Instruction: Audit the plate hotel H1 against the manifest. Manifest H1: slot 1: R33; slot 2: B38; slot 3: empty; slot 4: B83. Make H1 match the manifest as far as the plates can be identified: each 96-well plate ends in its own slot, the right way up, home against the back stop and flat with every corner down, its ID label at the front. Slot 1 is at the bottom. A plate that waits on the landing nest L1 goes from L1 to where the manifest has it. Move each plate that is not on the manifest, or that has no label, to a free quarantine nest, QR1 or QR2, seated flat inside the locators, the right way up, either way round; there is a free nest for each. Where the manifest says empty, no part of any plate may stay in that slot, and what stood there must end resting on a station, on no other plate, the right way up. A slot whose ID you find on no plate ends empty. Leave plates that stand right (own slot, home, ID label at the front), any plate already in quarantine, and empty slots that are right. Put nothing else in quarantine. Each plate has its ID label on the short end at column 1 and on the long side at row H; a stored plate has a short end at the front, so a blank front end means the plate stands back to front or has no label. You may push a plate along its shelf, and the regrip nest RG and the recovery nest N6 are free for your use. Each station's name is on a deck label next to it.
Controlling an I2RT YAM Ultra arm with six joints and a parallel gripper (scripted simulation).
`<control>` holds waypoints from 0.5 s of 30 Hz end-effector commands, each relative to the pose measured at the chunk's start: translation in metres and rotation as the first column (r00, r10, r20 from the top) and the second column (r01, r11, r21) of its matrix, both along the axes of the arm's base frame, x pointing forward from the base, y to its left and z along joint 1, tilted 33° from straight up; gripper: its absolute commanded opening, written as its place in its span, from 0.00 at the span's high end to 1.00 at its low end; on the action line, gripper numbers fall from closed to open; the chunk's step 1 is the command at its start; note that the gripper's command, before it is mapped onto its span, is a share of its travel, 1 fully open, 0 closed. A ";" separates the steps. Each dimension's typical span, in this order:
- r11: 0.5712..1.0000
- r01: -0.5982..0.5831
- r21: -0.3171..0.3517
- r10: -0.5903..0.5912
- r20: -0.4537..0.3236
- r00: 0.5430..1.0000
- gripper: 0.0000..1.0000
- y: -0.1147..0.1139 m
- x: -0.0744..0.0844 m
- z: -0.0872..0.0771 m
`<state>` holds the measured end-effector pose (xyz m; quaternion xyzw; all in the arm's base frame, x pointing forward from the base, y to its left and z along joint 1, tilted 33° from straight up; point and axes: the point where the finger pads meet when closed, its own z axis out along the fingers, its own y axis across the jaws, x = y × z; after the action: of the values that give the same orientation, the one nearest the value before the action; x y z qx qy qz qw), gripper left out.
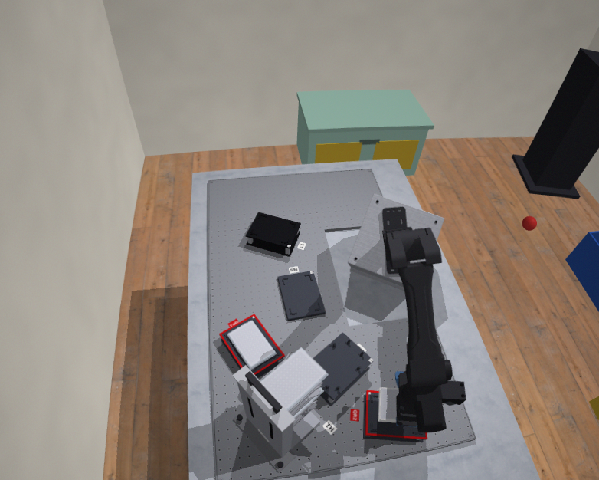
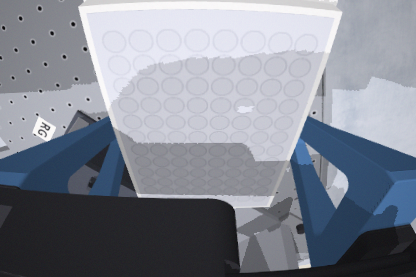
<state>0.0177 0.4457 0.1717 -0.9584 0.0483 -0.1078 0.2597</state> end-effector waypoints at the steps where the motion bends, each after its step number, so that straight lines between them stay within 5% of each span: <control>1: 0.999 -0.010 0.047 0.011 -0.011 1.000 0.14 -0.001 -0.002 0.020; 15: 0.999 -0.005 0.044 0.006 -0.011 1.000 0.14 -0.002 0.001 0.019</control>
<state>0.0177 0.4458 0.1721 -0.9583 0.0477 -0.1079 0.2602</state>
